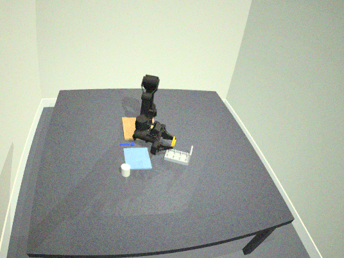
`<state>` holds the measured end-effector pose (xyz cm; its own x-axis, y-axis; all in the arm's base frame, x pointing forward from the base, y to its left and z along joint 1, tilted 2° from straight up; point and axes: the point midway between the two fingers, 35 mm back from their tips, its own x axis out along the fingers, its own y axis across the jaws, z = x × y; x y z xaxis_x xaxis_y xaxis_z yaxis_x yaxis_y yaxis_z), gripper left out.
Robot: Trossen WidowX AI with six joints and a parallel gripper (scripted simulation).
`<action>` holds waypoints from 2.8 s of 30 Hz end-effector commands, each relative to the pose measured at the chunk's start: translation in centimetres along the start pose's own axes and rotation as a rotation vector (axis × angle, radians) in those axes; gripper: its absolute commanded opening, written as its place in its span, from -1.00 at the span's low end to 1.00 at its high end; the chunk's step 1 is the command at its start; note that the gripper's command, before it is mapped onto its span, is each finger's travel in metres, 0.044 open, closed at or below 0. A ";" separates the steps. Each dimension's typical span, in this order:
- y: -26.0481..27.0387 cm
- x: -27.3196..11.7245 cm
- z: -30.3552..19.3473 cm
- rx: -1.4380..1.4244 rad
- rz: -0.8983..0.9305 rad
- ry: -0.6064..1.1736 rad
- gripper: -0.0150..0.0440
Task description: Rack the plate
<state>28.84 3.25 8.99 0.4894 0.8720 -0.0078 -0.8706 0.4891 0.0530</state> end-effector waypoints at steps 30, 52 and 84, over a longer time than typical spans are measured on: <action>0.2 0.7 -4.7 0.004 0.010 0.020 -0.49; 0.2 0.7 -4.7 -0.002 0.010 0.020 0.84; -6.0 0.3 8.2 0.044 -0.206 0.005 0.86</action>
<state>33.38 1.36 16.34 0.6142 0.7891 -0.0103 -0.7857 0.6126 0.0859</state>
